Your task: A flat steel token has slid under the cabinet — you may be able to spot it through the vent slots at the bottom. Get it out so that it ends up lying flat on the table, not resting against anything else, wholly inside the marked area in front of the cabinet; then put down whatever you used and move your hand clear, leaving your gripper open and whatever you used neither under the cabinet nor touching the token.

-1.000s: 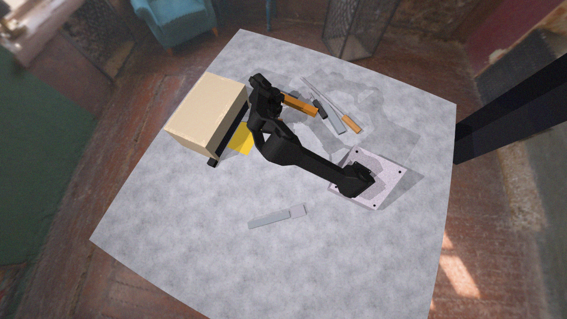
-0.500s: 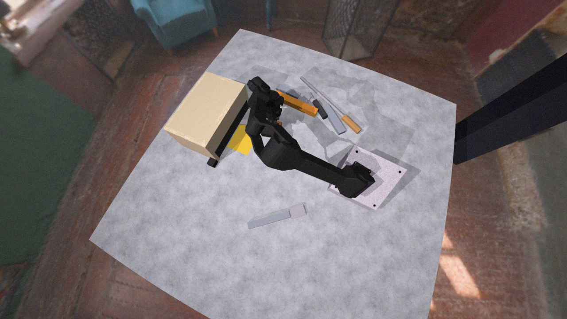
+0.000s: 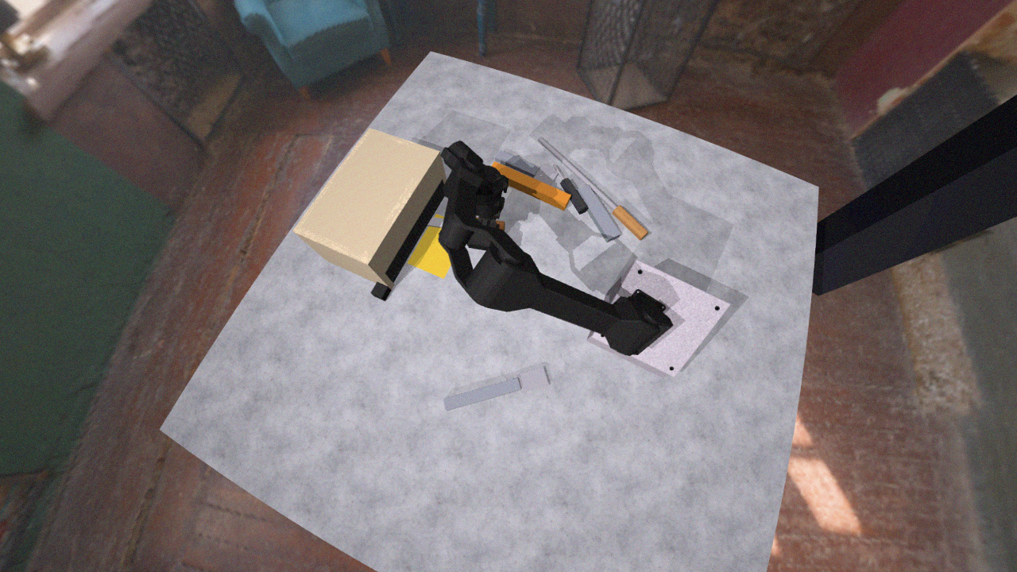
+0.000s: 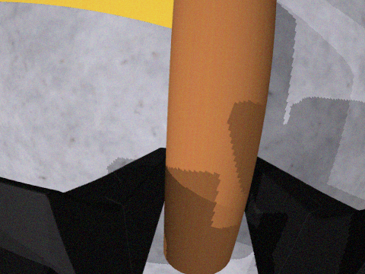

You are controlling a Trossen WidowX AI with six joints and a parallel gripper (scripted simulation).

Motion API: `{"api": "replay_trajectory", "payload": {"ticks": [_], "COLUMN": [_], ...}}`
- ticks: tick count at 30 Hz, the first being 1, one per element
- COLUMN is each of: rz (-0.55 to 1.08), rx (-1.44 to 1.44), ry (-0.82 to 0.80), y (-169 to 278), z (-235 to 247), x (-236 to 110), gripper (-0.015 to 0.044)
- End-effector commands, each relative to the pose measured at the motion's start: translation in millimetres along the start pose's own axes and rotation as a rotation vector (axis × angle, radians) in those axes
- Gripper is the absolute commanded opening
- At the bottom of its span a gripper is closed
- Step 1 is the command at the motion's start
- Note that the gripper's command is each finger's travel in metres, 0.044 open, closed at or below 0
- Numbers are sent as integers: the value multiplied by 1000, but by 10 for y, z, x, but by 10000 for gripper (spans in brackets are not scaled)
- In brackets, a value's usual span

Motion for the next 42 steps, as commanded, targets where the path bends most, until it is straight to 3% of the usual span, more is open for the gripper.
{"api": "replay_trajectory", "payload": {"ticks": [1, 42], "rz": [2, 4], "rx": [-2, -1], "ry": [-4, -3], "y": [10, 528], "z": [30, 44], "x": [10, 15], "gripper": [0, 0]}}
Point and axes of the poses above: the point midway between the two fingers, 35 mm back from their tips, its own x axis out along the fingers, its own z axis across the jaws, y = z × x, the point moved 4 cm from there along -x, back along the fingers, and after that the axes turned 6 degrees about -x, right-handed, at the moved point
